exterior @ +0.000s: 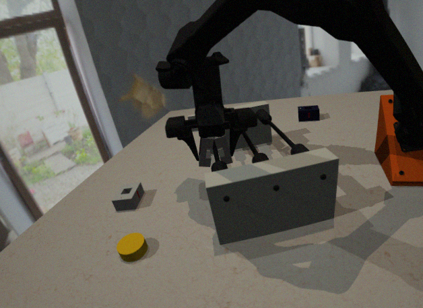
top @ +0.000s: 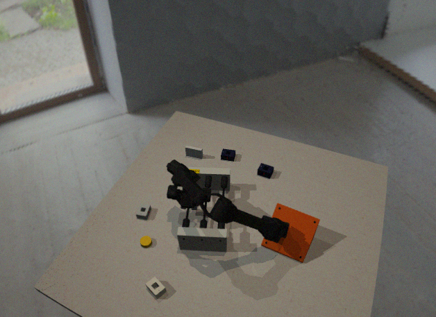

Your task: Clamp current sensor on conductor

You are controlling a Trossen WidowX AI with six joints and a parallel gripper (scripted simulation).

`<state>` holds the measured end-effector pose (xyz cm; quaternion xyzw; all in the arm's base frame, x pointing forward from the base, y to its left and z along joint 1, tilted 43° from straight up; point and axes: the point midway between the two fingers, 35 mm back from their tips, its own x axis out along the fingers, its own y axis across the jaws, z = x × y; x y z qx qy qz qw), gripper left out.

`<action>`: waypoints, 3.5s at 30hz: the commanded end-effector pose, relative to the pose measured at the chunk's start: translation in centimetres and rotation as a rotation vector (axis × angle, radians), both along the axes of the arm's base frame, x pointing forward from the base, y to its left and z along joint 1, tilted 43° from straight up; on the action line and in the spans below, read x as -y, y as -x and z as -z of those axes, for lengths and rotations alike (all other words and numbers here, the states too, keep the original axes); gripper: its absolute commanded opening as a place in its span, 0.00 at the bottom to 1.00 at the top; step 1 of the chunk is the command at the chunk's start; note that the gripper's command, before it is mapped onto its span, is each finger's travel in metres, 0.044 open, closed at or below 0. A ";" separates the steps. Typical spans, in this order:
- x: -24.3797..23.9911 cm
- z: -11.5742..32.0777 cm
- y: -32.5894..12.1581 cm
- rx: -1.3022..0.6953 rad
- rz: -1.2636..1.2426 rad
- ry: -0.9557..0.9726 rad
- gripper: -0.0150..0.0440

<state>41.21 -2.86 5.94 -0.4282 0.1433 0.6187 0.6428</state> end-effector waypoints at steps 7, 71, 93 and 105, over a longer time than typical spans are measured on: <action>0.7 -1.0 0.2 0.125 0.110 -0.070 0.25; 1.0 -0.8 0.1 0.113 0.106 -0.060 0.25; 1.2 -0.6 0.9 0.178 0.161 -0.091 0.25; 1.2 -0.6 0.9 0.178 0.161 -0.091 0.25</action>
